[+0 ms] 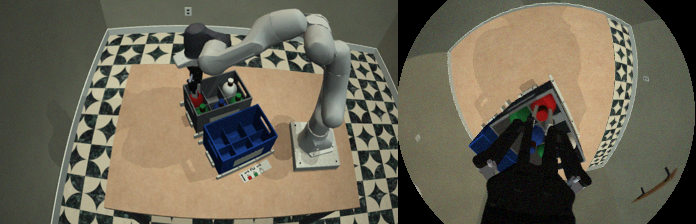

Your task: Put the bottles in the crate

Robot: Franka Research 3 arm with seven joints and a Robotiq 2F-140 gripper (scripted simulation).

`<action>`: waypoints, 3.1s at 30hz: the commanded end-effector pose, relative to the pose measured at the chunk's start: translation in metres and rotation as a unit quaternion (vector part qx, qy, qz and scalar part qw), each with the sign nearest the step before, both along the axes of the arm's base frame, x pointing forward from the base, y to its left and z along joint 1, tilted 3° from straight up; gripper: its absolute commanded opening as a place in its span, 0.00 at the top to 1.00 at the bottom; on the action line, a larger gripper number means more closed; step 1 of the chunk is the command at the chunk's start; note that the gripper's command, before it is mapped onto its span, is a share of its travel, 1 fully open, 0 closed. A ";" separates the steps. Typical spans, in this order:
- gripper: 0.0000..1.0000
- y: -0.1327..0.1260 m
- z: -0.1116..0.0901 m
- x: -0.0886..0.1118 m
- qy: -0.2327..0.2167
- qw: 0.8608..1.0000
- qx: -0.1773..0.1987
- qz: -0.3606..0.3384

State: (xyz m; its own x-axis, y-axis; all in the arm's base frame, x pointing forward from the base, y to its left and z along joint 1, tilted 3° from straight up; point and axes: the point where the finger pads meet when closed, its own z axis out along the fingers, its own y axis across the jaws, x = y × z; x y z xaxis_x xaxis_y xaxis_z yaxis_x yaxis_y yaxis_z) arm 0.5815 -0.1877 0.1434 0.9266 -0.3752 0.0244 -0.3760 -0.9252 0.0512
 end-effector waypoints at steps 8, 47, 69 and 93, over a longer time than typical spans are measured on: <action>1.00 -0.002 0.000 -0.001 0.001 1.000 -0.001 0.000; 1.00 0.000 0.025 -0.001 0.001 1.000 -0.001 0.000; 1.00 0.001 0.059 -0.001 0.001 1.000 -0.001 0.000; 1.00 0.004 0.094 -0.001 0.001 1.000 -0.001 0.000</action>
